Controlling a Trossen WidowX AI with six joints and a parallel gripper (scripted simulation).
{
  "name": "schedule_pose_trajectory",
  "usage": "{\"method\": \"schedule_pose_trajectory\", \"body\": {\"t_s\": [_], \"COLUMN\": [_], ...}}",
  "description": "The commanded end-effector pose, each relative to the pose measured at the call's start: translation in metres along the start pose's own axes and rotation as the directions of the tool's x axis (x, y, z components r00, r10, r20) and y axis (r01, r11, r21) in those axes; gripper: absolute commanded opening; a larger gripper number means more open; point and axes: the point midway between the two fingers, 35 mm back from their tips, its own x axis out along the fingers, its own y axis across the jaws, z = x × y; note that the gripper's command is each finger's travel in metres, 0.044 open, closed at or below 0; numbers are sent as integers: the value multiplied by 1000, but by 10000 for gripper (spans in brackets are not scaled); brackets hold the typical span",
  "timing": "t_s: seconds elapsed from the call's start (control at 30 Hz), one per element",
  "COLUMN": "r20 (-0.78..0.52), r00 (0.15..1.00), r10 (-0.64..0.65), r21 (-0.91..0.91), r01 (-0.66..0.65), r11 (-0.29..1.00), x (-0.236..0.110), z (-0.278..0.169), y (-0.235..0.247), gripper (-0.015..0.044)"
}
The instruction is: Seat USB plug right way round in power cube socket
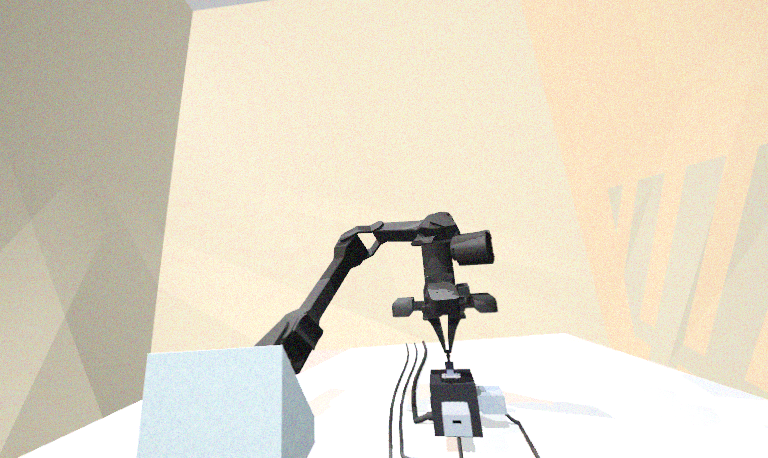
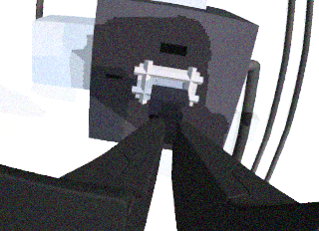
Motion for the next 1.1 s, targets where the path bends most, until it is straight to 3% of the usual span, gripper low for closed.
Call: {"method": "schedule_pose_trajectory", "body": {"t_s": [0.0,1.07], "r20": [-4,-4], "r00": [1000,1000], "r10": [4,4], "r21": [3,3], "r01": [-4,-4], "r11": [1000,1000], "x": [0,4], "z": [-1,0], "y": [0,1], "gripper": [0,0]}}
